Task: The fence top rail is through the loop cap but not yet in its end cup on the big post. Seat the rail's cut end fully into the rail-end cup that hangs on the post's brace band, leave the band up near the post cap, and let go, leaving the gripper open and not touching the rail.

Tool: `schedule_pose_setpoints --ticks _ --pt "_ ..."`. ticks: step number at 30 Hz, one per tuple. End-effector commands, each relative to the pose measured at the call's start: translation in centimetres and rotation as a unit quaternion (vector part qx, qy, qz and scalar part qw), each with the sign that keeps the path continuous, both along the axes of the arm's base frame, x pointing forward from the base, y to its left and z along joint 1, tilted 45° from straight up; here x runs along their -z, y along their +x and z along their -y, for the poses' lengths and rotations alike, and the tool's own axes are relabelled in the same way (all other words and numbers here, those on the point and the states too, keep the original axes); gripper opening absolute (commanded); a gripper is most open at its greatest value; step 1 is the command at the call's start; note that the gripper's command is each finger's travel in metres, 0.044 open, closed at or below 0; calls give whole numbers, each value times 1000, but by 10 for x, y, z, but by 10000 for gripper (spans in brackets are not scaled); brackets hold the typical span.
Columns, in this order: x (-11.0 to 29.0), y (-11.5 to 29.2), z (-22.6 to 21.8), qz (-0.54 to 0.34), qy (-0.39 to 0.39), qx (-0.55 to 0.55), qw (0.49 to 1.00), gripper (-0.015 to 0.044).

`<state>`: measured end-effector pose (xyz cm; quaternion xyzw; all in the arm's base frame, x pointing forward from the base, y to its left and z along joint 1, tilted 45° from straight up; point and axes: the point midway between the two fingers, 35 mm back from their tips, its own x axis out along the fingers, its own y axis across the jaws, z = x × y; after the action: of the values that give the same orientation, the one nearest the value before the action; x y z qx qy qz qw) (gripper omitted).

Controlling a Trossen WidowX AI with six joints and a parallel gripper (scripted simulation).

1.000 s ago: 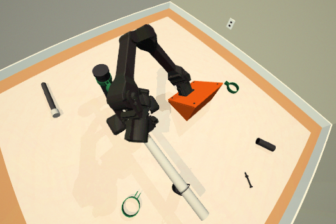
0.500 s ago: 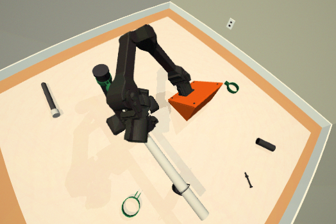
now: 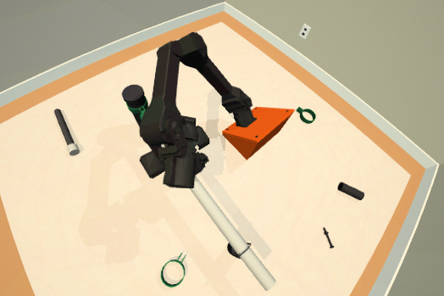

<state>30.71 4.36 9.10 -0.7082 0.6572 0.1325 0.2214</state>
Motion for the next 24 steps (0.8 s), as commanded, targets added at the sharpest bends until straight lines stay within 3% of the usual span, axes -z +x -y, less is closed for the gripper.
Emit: schedule_pose_setpoints --ticks 1,24 --pt "-3 2 1 1 -4 -5 1000 0" --pt "0 0 0 -1 1 0 1000 0"
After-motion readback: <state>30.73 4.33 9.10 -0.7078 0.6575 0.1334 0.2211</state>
